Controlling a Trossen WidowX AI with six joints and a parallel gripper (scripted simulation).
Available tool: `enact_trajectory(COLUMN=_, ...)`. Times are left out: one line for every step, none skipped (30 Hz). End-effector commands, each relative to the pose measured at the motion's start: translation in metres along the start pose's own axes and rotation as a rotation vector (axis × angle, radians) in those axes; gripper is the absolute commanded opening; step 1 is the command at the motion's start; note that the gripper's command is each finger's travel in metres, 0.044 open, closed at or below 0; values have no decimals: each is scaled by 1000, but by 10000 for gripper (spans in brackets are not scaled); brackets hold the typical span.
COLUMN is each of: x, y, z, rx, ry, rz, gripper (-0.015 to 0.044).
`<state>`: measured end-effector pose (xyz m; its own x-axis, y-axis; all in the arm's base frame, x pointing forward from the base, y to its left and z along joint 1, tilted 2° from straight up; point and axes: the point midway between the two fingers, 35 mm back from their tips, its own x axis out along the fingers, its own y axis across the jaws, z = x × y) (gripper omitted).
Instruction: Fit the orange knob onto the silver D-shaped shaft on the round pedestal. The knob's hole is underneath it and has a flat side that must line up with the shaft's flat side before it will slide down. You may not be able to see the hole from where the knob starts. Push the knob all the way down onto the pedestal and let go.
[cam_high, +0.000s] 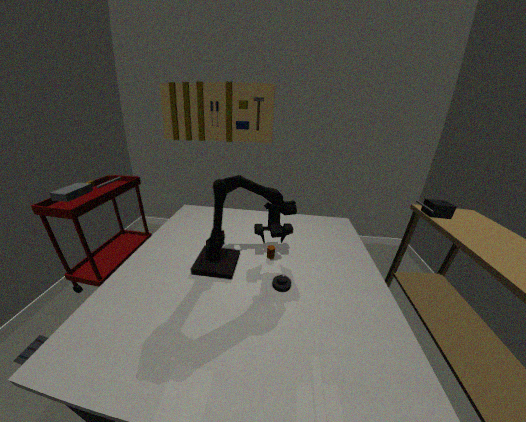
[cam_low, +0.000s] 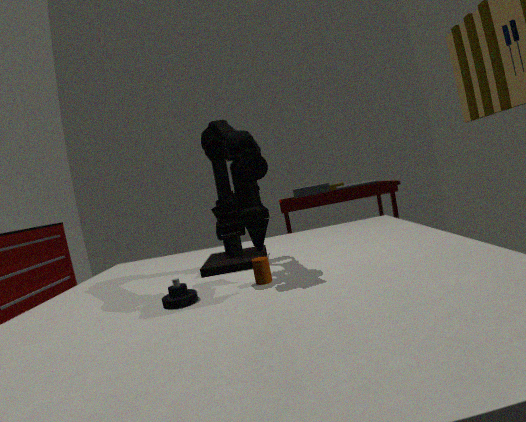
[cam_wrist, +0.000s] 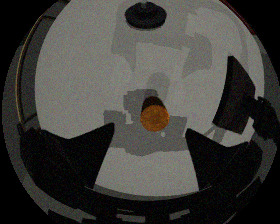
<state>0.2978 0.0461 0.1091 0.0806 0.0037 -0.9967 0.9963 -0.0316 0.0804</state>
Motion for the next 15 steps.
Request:
enact_trajectory(x=-5, y=-4, z=1, rx=-6, ry=1, rz=-14, gripper=440)
enact_trajectory(x=-5, y=-4, z=1, rx=-6, ry=1, rz=-14, gripper=440)
enact_trajectory(x=-4, y=-4, z=1, rx=-6, ry=1, rz=-14, gripper=440)
enact_trajectory(x=0, y=-4, z=1, rx=-6, ry=1, rz=-14, gripper=440)
enact_trajectory(x=5, y=-4, z=1, rx=-6, ry=1, rz=-14, gripper=440)
enact_trajectory(x=9, y=-4, z=1, rx=-6, ry=1, rz=-14, gripper=440)
enact_trajectory(x=10, y=-4, z=1, rx=-6, ry=1, rz=-14, gripper=440)
enact_trajectory(x=10, y=-4, z=1, rx=-6, ry=1, rz=-14, gripper=440)
enact_trajectory(x=11, y=-4, z=1, rx=-6, ry=1, rz=-14, gripper=440)
enact_trajectory(x=12, y=-4, z=1, rx=-6, ry=1, rz=-14, gripper=440)
enact_trajectory(x=14, y=-4, z=1, rx=-6, ry=1, rz=-14, gripper=440)
enact_trajectory(x=16, y=-3, z=1, rx=-6, ry=1, rz=-14, gripper=440)
enact_trajectory(x=17, y=-3, z=1, rx=-6, ry=1, rz=-14, gripper=440)
enact_trajectory(x=19, y=-3, z=1, rx=-6, ry=1, rz=-14, gripper=440)
enact_trajectory(x=20, y=-3, z=1, rx=-6, ry=1, rz=-14, gripper=440)
